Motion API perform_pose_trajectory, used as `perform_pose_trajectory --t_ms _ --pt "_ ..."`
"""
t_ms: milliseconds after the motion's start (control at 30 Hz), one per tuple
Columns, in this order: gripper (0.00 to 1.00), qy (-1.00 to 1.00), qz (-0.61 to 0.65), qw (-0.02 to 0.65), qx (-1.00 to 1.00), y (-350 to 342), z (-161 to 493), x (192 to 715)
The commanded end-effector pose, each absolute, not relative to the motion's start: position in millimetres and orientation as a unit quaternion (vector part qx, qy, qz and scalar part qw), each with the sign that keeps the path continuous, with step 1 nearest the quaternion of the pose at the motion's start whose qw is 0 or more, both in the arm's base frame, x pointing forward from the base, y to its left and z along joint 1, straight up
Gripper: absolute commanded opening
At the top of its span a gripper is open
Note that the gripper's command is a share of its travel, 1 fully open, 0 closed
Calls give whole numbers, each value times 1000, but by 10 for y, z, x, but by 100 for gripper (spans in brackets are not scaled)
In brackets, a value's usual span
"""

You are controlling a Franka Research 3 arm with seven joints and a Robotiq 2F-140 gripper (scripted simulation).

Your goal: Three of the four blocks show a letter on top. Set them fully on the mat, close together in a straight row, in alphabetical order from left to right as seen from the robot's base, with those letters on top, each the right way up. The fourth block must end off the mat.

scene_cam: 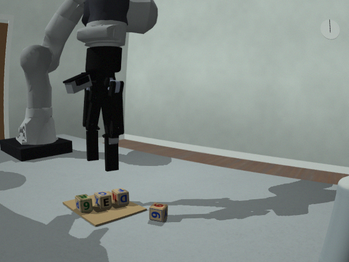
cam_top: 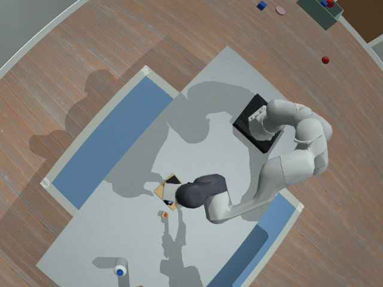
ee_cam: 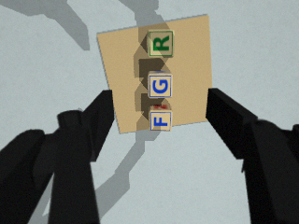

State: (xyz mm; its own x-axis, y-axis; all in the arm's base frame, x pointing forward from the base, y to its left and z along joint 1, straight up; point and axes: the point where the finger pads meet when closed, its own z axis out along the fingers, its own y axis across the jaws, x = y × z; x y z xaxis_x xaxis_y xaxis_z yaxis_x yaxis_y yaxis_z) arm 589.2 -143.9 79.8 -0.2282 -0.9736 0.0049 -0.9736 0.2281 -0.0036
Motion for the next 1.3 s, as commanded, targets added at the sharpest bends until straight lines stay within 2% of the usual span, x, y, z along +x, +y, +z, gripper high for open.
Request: perform_pose_trajectory --t_ms 0,767,1267 --pt "100 -786 1 2 618 -1433 810 5883" --pt "100 -786 1 2 618 -1432 868 5883" --pt "100 -786 1 2 618 -1430 1441 5884"
